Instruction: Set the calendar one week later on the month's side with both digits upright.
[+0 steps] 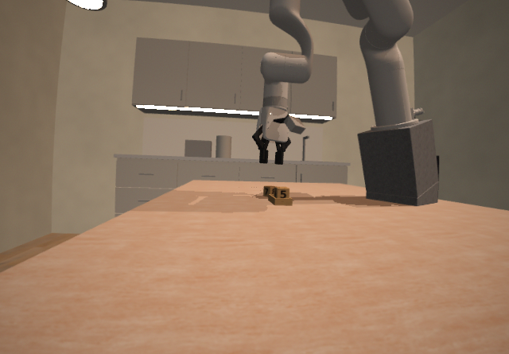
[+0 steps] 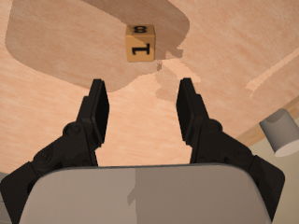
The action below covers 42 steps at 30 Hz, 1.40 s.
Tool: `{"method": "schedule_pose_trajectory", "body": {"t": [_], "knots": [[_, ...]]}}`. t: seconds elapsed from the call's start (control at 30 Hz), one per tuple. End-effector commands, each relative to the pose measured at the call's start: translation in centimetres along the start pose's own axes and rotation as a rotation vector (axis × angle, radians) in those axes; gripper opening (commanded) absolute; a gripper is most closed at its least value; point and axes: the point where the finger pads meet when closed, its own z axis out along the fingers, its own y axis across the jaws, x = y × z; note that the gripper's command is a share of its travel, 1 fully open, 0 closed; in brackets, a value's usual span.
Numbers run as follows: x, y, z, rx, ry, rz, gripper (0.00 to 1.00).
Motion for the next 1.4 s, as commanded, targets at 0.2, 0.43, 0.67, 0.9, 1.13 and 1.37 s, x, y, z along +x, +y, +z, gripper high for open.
{"method": "schedule_pose_trajectory", "body": {"t": [0.2,0.43,0.67,0.9,1.13,1.37], "knots": [[-0.13,0.09,-0.29,0.019,0.024,0.003,1.0],[-0.13,0.09,-0.29,0.019,0.024,0.003,1.0],[-0.12,0.08,-0.27,0.018,0.023,-0.006,1.0],[-0.12,0.05,-0.19,0.018,0.024,-0.127,1.0],[-0.12,0.02,-0.06,0.017,0.027,-0.35,1.0],[-0.12,0.0,0.07,0.015,0.029,-0.564,1.0]]}}
